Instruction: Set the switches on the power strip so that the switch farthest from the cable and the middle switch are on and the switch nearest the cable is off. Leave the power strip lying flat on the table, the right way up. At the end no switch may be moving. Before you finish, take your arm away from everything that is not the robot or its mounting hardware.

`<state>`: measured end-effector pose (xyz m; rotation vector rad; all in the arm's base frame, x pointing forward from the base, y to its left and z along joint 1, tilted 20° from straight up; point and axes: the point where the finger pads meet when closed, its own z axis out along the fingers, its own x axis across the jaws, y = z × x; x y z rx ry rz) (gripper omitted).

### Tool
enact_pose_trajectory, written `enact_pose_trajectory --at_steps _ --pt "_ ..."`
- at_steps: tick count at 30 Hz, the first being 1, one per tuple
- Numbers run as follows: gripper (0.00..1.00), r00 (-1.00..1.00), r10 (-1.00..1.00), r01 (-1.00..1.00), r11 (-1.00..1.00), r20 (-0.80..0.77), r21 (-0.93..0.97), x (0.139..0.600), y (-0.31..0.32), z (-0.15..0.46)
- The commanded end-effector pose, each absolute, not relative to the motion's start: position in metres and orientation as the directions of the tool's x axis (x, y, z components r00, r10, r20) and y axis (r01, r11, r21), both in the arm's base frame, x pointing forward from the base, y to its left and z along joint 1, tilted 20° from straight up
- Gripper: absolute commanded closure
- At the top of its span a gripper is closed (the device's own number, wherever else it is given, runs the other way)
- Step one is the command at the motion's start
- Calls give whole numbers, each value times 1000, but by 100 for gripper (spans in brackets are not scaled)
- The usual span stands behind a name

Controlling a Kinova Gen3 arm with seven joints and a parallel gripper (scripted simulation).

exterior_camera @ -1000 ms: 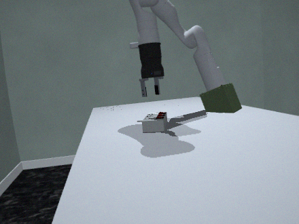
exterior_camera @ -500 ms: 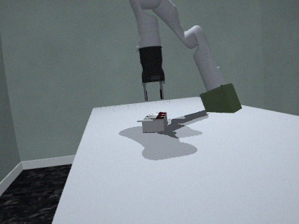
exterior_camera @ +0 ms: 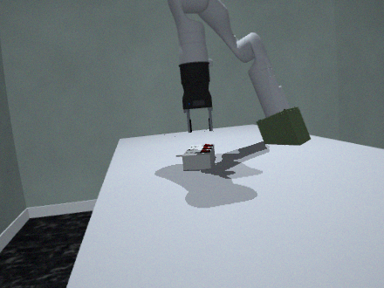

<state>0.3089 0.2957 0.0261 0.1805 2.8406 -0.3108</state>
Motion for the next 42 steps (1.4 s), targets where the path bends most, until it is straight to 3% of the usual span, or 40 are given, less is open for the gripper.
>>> enact_pose_trajectory --at_steps 1,15,16,42 --pt "0 -951 104 163 968 -290 -189 307 299 25" --pt "0 -945 134 193 965 -298 -179 307 300 23" --pt "100 -945 134 193 965 -298 -179 307 300 23" --pt "100 -945 134 193 965 -298 -179 307 300 23"
